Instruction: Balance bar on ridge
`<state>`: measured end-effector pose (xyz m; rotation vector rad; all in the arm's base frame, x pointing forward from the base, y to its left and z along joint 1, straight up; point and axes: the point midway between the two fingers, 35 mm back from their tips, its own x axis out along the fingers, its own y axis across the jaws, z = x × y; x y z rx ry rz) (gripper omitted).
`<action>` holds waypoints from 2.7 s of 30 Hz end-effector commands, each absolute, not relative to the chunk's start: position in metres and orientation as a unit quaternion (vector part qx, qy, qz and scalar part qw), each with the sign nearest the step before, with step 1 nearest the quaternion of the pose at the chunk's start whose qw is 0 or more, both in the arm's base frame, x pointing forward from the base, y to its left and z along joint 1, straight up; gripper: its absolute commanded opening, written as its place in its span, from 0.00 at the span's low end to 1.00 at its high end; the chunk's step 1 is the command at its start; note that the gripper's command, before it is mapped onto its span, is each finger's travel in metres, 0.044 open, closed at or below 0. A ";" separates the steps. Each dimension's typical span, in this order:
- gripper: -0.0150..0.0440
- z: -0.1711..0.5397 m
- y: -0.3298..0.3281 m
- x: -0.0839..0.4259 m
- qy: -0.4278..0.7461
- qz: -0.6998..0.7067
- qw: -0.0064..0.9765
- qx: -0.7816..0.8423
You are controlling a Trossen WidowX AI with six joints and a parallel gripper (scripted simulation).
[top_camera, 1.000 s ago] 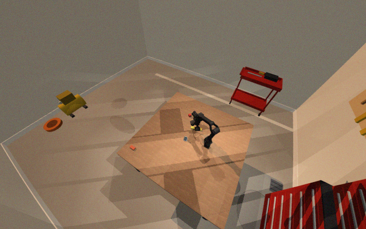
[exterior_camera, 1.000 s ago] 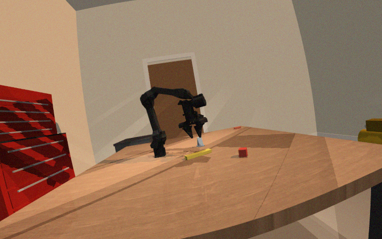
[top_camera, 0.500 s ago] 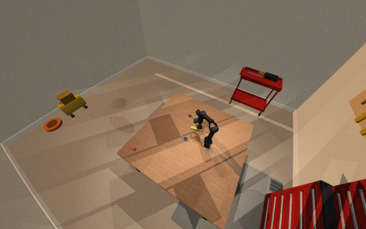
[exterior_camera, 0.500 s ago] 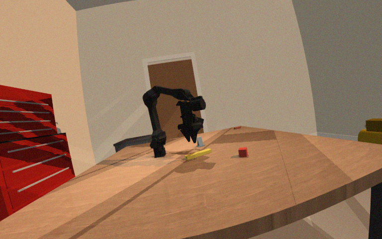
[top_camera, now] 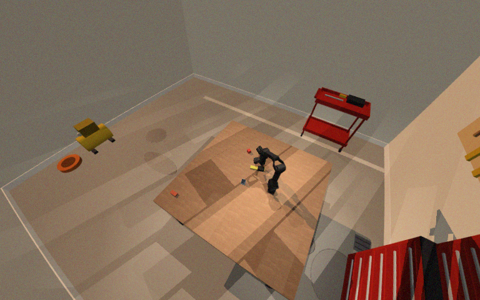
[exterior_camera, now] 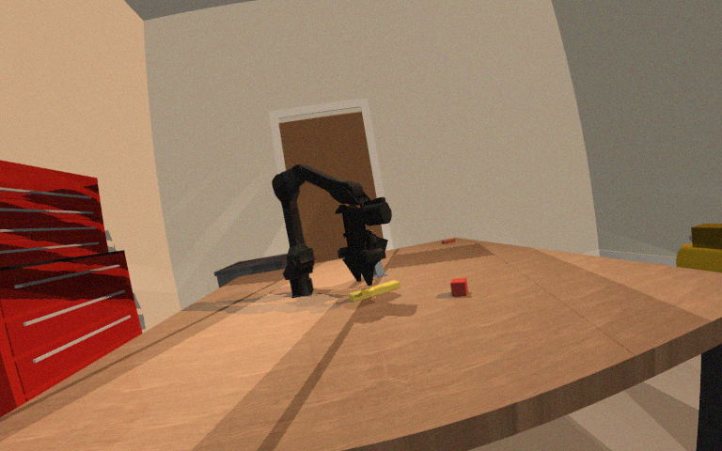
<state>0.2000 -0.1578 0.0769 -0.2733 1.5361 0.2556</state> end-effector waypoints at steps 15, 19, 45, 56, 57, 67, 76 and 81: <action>0.79 0.052 -0.159 0.200 0.691 0.111 0.703 -0.124; 0.79 0.047 -0.159 0.200 0.691 0.111 0.703 -0.124; 0.48 0.047 -0.158 0.201 0.690 0.114 0.704 -0.124; 0.25 0.060 -0.160 0.203 0.690 0.113 0.704 -0.124; 0.25 0.063 -0.160 0.203 0.690 0.113 0.704 -0.124; 0.25 0.087 -0.162 0.205 0.690 0.112 0.704 -0.124; 0.25 0.110 -0.162 0.204 0.690 0.112 0.704 -0.124; 0.25 0.123 -0.162 0.204 0.691 0.112 0.704 -0.124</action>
